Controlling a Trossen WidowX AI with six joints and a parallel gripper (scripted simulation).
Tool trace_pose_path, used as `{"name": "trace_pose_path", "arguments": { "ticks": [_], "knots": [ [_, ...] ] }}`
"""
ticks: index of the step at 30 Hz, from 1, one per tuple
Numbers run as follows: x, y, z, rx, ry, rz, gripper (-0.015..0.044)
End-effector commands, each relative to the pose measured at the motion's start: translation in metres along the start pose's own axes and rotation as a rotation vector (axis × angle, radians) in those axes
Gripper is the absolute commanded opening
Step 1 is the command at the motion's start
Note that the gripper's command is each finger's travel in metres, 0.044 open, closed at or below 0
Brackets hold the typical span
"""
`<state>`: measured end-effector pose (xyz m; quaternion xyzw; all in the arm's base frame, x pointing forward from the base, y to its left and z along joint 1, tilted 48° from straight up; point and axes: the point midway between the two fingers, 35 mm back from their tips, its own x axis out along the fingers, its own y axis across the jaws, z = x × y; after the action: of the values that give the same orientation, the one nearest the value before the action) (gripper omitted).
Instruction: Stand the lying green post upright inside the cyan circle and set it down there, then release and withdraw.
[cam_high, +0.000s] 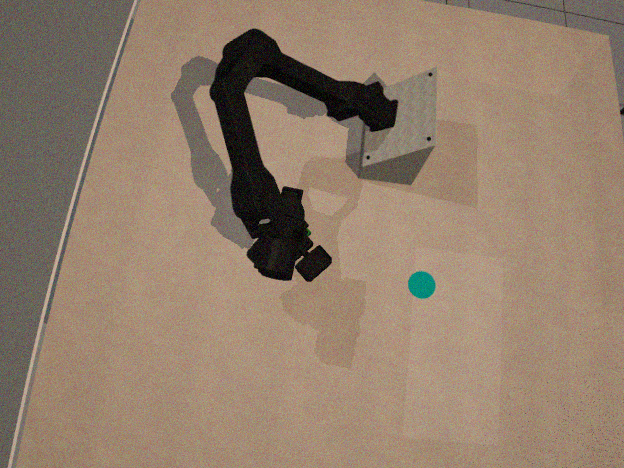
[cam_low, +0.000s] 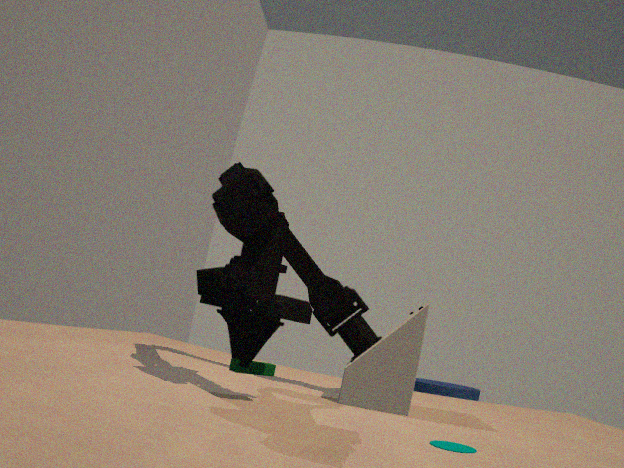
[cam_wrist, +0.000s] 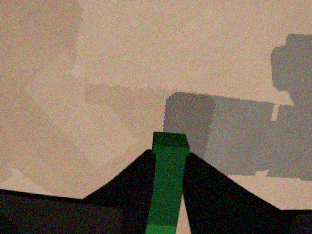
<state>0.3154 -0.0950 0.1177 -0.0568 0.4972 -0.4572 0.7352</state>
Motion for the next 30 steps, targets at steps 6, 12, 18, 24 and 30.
{"name": "trace_pose_path", "arguments": {
  "ticks": [6,12,18,24,30],
  "knots": [
    [-0.029,0.001,0.002,0.007,-0.005,0.004,0.0023],
    [-0.048,0.0,0.001,0.007,-0.005,0.003,0.0023],
    [-0.067,-0.003,-0.001,0.006,-0.008,0.0,0.0023],
    [-0.078,-0.004,-0.002,0.003,-0.01,-0.003,0.0023],
    [-0.08,0.012,-0.004,-0.104,-0.007,0.004,0.0023]
  ]
}}
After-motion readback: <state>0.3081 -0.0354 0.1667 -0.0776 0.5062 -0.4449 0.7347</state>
